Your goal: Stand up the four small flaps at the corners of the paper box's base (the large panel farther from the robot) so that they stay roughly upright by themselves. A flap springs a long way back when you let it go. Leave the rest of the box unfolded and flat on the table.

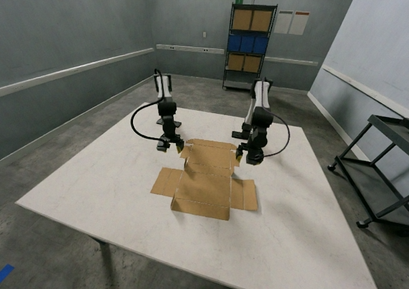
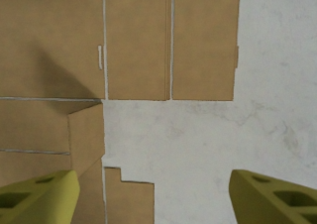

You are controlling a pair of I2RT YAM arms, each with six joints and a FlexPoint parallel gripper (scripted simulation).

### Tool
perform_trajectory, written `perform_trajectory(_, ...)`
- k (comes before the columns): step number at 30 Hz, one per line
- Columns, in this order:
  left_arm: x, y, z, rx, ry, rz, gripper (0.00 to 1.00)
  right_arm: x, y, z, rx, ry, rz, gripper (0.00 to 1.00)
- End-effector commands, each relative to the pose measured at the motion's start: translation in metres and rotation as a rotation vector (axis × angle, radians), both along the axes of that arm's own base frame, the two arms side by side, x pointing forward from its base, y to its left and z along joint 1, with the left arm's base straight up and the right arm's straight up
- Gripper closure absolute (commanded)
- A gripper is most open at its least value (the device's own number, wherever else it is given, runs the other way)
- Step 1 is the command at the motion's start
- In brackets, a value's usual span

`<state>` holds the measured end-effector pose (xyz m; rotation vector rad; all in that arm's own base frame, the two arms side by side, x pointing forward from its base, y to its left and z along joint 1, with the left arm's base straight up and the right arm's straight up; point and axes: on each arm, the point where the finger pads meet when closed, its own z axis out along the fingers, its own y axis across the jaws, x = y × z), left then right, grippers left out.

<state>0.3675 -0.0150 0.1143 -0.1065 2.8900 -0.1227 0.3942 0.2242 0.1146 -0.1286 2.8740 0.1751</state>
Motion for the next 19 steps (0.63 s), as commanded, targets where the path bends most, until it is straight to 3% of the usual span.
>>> perform_trajectory(1,0.0049,-0.0023,0.0213,-0.004,-0.052,-0.002,0.23,-0.0019,0.0006,0.0099,0.011,-0.005,-0.004,0.23)
perform_trajectory(19,0.0049,-0.0036,0.0215,-0.003,-0.052,-0.004,0.23,-0.0036,0.0002,0.0068,0.006,0.002,-0.003,0.23)
